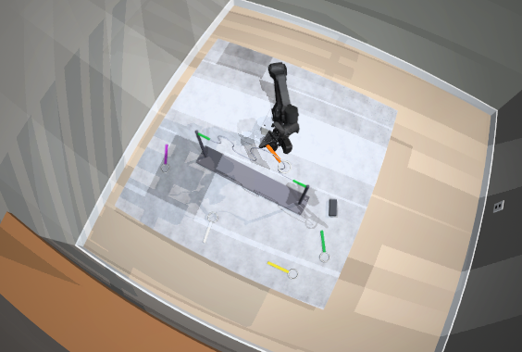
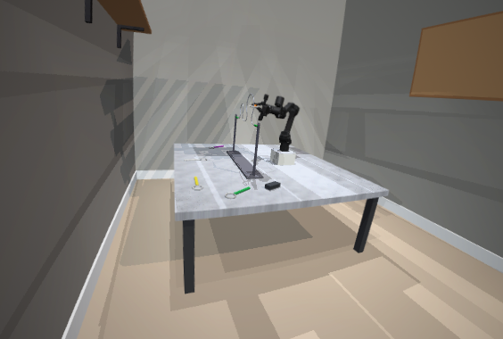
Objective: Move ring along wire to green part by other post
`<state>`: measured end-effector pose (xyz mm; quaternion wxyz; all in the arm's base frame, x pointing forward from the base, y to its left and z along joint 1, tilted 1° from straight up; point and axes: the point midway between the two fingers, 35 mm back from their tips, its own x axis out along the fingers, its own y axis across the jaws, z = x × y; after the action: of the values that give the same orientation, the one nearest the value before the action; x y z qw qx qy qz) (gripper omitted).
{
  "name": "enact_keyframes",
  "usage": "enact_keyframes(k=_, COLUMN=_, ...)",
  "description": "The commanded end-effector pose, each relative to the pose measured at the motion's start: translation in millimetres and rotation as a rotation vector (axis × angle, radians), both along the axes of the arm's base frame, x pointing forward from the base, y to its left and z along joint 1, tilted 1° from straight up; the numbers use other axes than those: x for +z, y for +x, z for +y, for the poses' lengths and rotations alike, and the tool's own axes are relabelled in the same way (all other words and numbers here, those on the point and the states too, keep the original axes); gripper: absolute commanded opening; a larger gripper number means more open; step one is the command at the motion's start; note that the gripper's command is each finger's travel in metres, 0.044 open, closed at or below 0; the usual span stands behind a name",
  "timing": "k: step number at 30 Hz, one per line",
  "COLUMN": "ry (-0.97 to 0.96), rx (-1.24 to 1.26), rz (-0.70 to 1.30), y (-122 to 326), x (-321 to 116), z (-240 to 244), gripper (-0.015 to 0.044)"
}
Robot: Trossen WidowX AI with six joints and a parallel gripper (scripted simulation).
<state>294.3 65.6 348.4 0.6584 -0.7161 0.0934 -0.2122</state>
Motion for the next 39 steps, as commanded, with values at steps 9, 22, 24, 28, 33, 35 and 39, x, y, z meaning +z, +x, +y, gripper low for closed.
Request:
enact_keyframes(k=9, ry=-0.114, rx=-0.001, rz=0.008, y=0.7, x=0.5, z=1.3, gripper=-0.0150)
enact_keyframes(k=22, ry=-0.239, rx=-0.006, rz=0.008, y=0.6, x=5.0, z=2.3, gripper=-0.0150)
enact_keyframes(k=24, ry=-0.260, rx=-0.007, rz=0.008, y=0.6, x=5.7, z=2.5, gripper=-0.0150)
enact_keyframes(k=28, ry=-0.301, rx=-0.008, rz=0.008, y=0.6, x=7.0, z=2.9, gripper=-0.0150)
enact_keyframes(k=33, ry=-0.351, rx=-0.010, rz=0.008, y=0.6, x=8.2, z=3.3, gripper=-0.0150)
enact_keyframes(k=35, ry=-0.370, rx=-0.011, rz=0.008, y=0.6, x=8.5, z=3.4, gripper=-0.0150)
enact_keyframes(k=39, ry=-0.399, rx=-0.012, rz=0.008, y=0.6, x=8.6, z=3.3, gripper=-0.0150)
